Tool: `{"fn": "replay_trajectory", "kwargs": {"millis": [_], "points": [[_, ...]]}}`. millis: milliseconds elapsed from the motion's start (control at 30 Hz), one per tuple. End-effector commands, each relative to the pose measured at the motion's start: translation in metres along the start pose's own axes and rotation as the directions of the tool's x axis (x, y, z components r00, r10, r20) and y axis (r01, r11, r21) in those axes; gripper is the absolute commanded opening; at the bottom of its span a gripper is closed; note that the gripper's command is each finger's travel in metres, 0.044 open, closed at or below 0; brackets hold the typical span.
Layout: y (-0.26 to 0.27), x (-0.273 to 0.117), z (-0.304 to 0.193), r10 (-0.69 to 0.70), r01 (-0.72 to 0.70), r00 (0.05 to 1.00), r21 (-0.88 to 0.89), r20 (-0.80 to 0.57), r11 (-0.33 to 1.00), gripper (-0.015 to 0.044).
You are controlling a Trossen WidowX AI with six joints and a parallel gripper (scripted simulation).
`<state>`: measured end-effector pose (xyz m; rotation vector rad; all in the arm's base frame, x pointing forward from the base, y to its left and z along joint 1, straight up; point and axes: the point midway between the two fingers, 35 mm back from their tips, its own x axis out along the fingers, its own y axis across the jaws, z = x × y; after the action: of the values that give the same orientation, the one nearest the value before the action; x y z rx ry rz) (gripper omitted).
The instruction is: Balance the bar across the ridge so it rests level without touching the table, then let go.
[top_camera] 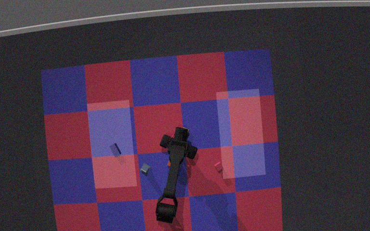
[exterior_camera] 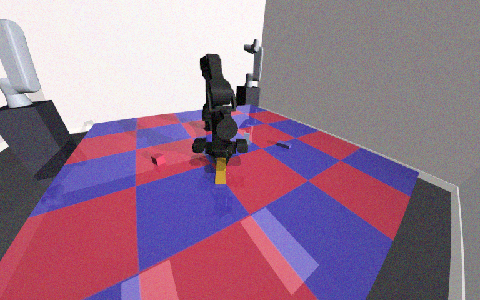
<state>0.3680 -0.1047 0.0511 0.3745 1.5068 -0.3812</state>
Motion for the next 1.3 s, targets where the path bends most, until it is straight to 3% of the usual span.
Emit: {"fn": "replay_trajectory", "kwargs": {"millis": [0,133,267,1267], "points": [[0.0,0.0,0.0,0.0,0.0,1.0,0.0,0.0,1.0,0.0131],[0.0,0.0,0.0,0.0,0.0,1.0,0.0,0.0,1.0,0.0104],[0.0,-0.006,0.001,0.0,0.0,1.0,0.0,0.0,1.0,0.0],[0.001,-0.084,0.004,0.003,-0.003,1.0,0.005,0.0,1.0,0.0]]}}
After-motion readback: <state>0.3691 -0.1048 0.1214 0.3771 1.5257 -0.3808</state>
